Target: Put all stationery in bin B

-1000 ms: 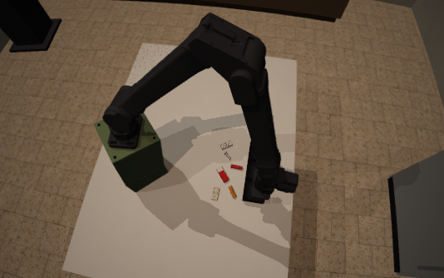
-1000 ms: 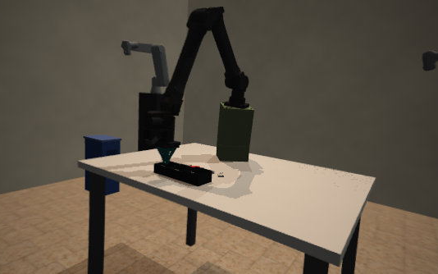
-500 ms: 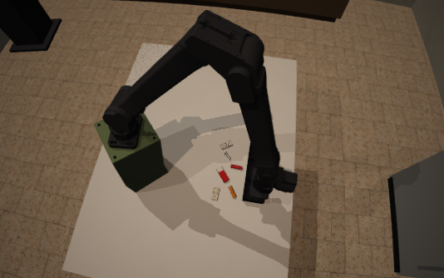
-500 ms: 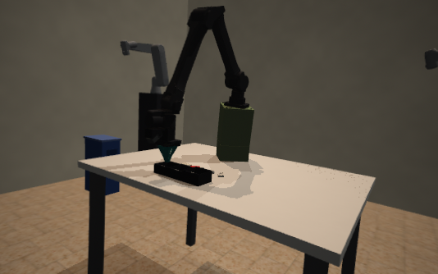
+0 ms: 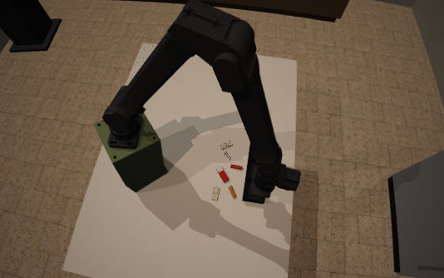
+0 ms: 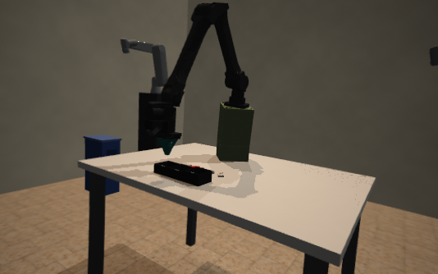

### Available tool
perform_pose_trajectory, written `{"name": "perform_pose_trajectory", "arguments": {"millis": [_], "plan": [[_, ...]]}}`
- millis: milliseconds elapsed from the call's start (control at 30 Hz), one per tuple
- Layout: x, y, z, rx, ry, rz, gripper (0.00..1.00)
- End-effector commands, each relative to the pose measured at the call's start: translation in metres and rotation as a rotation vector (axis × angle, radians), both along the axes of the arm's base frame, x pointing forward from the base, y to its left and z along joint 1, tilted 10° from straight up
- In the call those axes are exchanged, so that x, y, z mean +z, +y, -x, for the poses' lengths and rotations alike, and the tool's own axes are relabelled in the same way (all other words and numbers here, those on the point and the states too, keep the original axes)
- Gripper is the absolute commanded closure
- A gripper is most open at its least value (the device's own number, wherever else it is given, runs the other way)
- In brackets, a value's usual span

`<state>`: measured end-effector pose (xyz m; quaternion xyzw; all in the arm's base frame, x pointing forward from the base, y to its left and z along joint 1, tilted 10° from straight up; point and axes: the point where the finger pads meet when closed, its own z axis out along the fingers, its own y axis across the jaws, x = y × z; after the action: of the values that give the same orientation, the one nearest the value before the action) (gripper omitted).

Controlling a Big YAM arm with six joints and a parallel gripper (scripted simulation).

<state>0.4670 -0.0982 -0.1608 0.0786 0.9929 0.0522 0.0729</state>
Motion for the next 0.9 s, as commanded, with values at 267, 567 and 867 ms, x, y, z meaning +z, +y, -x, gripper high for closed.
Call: {"name": "perform_pose_trajectory", "arguments": {"millis": [267, 567, 867], "plan": [[0.014, 0.029, -0.01, 0.003, -0.028, 0.005, 0.92], [0.019, 0.07, -0.015, 0.003, -0.031, 0.002, 0.92], [0.0, 0.082, -0.021, -0.014, -0.014, -0.002, 0.92]]}}
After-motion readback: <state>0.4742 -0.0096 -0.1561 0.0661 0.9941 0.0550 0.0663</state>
